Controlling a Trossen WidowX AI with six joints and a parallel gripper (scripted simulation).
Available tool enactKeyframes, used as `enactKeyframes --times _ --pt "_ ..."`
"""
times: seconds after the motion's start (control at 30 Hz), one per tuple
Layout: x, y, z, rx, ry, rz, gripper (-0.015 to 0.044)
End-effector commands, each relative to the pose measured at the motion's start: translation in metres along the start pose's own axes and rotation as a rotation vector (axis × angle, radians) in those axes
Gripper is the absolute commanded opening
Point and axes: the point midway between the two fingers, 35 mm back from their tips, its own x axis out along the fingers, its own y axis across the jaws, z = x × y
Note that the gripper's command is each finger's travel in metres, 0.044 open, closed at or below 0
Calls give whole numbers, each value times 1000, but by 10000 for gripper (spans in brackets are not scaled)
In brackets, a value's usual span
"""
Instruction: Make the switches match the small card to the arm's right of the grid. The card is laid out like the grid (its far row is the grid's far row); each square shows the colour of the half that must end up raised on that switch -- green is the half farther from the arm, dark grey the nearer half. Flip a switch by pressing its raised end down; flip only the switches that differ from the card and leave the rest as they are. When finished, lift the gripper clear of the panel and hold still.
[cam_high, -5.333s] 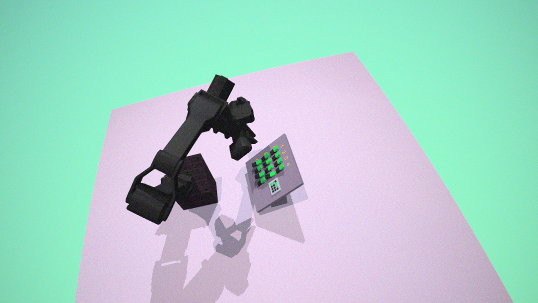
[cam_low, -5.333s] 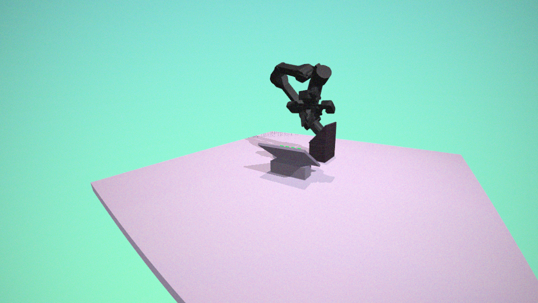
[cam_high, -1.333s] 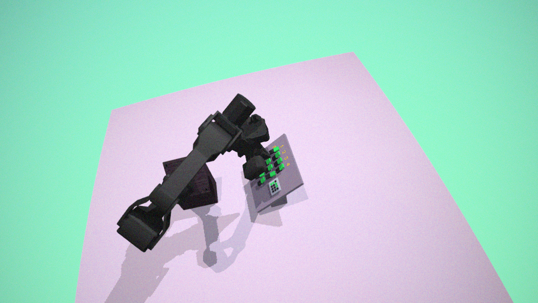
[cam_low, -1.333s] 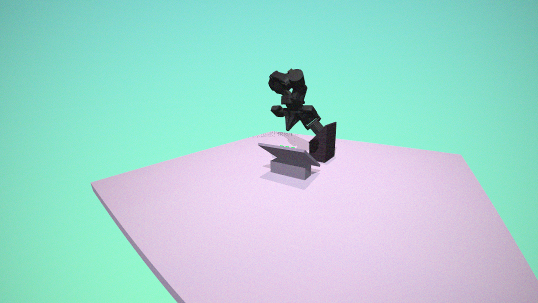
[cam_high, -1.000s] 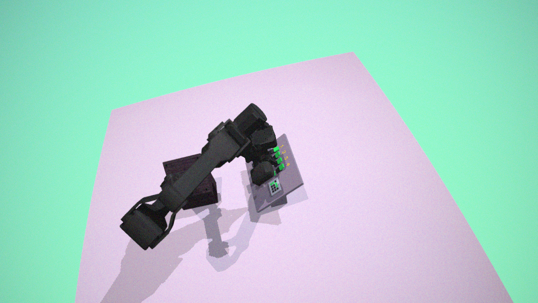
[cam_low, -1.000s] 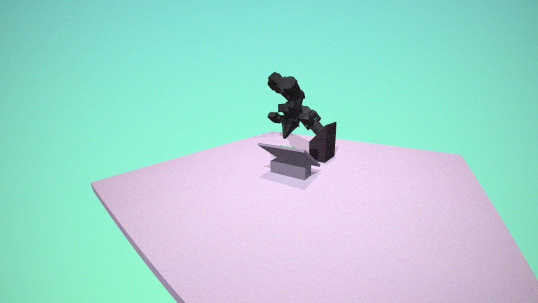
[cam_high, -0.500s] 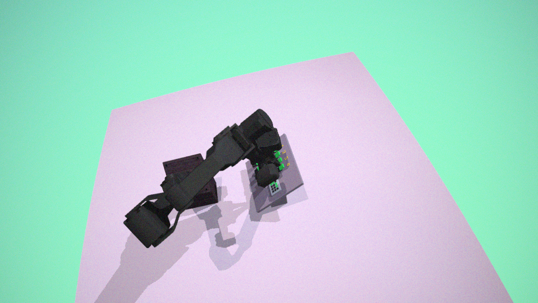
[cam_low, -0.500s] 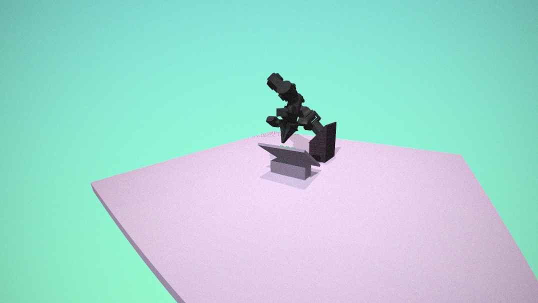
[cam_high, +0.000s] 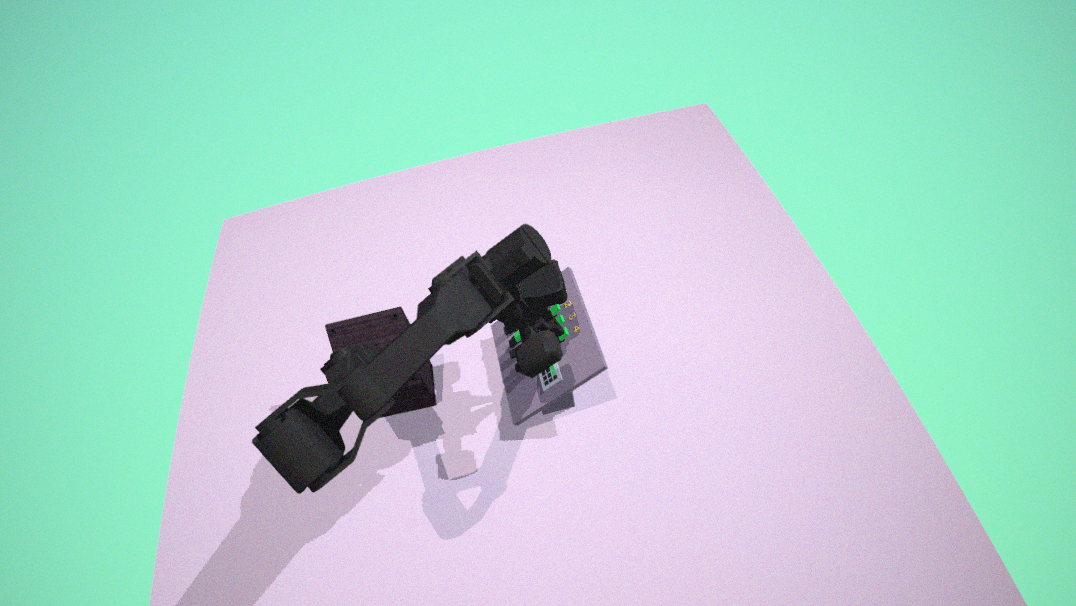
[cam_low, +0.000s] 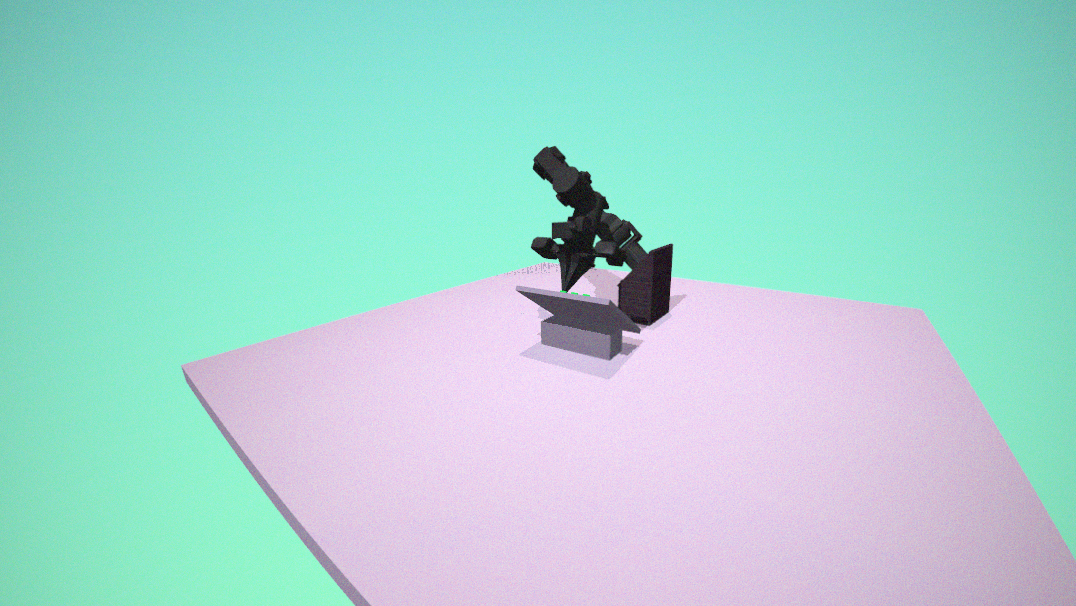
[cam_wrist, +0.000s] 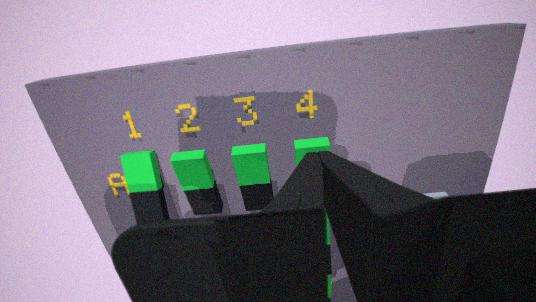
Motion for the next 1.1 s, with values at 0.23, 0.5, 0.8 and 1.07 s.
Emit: enactKeyframes --times 0.23,0.5,0.8,1.07 --pt "0 1 0 -4 0 6 0" --pt "1 1 0 -4 0 6 0" --pt "2 1 0 -4 0 6 0" --pt "3 1 0 -4 0 6 0"
